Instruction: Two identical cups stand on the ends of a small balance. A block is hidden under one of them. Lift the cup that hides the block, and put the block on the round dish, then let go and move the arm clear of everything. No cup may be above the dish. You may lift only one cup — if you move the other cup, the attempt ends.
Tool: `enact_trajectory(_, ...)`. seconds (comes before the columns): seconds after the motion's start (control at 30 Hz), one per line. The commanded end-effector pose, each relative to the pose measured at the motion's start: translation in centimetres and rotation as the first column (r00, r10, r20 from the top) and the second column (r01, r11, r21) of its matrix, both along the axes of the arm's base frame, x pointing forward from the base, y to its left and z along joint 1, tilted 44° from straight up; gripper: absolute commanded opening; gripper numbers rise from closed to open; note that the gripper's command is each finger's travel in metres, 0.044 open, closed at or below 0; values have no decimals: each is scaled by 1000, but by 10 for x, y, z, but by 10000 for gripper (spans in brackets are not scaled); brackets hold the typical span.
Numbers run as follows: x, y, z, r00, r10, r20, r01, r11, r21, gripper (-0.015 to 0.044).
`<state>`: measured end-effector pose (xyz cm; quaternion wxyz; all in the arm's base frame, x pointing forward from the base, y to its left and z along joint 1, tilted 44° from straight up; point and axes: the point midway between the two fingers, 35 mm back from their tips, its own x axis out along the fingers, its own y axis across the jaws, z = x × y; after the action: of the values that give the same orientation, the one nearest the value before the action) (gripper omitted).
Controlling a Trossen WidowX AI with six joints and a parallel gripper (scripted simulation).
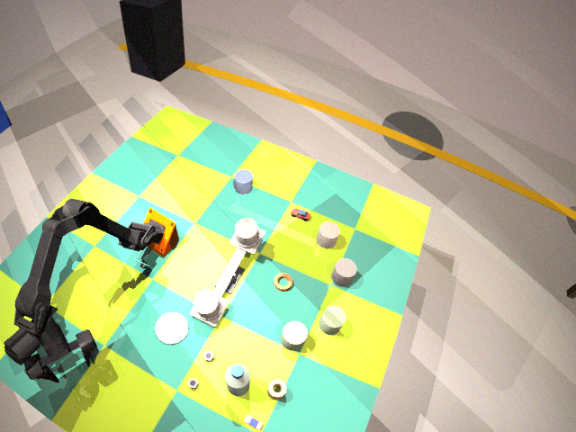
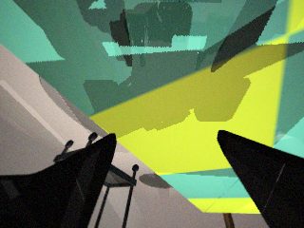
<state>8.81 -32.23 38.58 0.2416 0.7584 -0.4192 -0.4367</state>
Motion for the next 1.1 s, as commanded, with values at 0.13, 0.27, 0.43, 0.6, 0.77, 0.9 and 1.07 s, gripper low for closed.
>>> enact_trajectory(0.13, 43, 13, -30, 983, 143, -113, -136, 988, 68, 440)
enact_trajectory(0.27, 64, 23, -43, 960, 222, -171, -207, 973, 102, 440)
enact_trajectory(0.43, 88, 38, -61, 916, 320, -243, -292, 945, 145, 440)
enact_trajectory(0.6, 111, 55, -77, 854, 415, -314, -373, 909, 188, 440)
enact_trajectory(0.77, 132, 76, -91, 772, 508, -382, -456, 861, 224, 440)
enact_trajectory(0.9, 146, 94, -102, 694, 575, -434, -518, 817, 254, 440)
enact_trajectory(1.07, 162, 117, -116, 585, 641, -496, -582, 758, 294, 440)
